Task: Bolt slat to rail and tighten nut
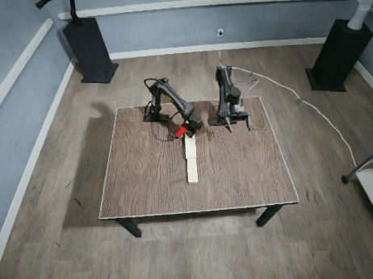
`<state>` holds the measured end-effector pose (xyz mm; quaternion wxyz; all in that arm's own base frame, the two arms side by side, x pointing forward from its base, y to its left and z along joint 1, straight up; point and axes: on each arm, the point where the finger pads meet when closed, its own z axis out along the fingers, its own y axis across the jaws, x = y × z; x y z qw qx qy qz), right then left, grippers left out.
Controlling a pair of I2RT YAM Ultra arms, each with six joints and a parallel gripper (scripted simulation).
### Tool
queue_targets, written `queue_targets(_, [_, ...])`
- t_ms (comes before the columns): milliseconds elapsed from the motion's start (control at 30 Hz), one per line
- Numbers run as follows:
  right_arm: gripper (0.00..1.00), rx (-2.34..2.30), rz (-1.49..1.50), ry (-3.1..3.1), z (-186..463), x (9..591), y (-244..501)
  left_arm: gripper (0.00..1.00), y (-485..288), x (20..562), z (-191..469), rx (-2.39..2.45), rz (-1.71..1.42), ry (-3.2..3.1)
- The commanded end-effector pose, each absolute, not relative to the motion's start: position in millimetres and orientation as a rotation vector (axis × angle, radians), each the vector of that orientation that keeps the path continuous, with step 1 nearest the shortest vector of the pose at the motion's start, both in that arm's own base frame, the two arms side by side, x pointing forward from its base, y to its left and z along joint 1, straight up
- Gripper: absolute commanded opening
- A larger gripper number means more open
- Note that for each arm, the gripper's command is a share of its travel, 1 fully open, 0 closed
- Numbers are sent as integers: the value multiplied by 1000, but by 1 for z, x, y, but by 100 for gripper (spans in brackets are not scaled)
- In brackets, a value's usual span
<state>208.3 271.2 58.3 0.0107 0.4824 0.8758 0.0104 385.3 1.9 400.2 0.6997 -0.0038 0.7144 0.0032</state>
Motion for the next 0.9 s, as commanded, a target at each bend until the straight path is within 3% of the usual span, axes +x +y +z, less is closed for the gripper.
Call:
queue_targets(0, [34,1505,49,2731,61,209,273,100,2,384,405,-9,7,1579])
queue_targets(867, [34,1505,49,2731,61,209,273,100,-52,415,346,2,-173,1853])
